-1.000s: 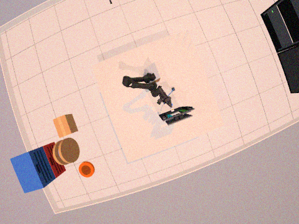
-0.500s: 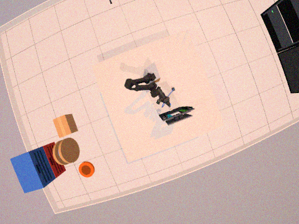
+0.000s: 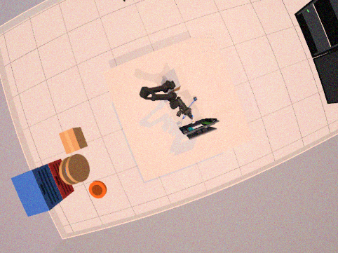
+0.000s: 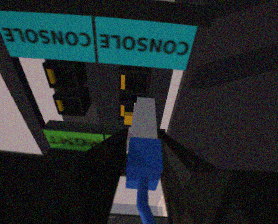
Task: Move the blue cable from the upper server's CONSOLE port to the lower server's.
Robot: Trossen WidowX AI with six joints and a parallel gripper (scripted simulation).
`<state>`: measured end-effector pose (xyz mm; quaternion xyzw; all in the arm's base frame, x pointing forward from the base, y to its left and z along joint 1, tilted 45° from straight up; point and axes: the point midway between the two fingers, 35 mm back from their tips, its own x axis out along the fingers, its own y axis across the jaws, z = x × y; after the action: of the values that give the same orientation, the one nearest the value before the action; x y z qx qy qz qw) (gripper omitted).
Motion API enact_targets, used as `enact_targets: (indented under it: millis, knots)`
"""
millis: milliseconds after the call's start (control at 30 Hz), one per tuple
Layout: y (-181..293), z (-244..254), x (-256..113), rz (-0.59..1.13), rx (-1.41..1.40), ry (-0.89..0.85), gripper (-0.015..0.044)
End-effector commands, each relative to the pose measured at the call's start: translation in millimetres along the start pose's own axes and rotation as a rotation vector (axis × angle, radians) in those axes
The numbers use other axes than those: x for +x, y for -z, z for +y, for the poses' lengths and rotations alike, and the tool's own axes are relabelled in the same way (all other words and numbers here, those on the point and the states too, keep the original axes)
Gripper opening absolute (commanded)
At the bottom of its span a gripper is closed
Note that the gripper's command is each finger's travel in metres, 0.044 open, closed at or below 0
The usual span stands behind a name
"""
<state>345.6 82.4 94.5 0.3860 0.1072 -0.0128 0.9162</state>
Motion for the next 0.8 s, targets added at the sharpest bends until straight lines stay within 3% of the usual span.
enact_targets:
  millis: [0,767]
  knots:
    - [-2.5,5.2,2.8,0.013,-0.003,-0.02,0.0]
    - [-6.6,7.3,10.8,0.015,-0.003,-0.023,0.0]
